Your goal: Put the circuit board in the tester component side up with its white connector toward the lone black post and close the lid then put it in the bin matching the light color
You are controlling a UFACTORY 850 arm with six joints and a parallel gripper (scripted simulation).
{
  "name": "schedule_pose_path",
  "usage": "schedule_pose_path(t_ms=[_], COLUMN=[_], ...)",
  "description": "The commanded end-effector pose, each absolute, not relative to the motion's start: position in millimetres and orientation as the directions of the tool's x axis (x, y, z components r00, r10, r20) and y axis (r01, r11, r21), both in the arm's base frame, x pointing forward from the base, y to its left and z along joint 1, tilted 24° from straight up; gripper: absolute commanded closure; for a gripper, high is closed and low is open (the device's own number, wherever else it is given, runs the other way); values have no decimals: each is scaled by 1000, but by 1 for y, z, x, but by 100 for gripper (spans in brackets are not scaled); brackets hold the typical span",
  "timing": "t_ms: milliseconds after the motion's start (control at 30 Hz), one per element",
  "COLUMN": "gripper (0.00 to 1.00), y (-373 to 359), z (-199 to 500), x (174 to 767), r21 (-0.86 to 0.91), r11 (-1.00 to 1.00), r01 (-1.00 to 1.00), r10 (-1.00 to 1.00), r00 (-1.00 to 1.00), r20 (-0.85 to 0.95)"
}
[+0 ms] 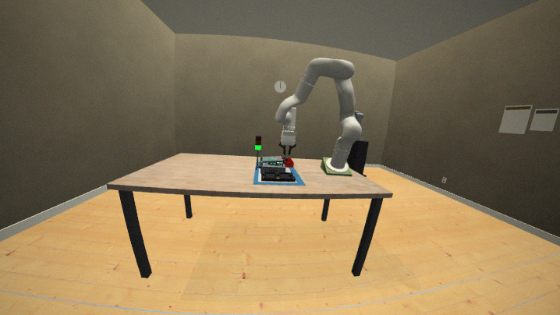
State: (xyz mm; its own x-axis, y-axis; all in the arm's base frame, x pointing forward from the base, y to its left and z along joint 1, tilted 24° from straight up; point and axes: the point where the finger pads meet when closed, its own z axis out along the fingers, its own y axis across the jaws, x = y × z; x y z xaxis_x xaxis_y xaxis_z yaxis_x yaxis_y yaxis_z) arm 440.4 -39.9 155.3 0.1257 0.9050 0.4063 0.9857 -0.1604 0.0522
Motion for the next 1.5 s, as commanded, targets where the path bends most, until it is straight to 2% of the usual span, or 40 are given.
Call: schedule_pose_path(t_ms=[0, 933, 1467], gripper=[72, 72, 72], y=[-40, -47, -95], z=[156, 153, 131], x=[441, 440, 429], r21=[54, 54, 54], r11=[-161, -161, -161], r01=[986, 986, 986], r10=[905, 905, 905], r00=[125, 125, 125], r20=[406, 406, 406])
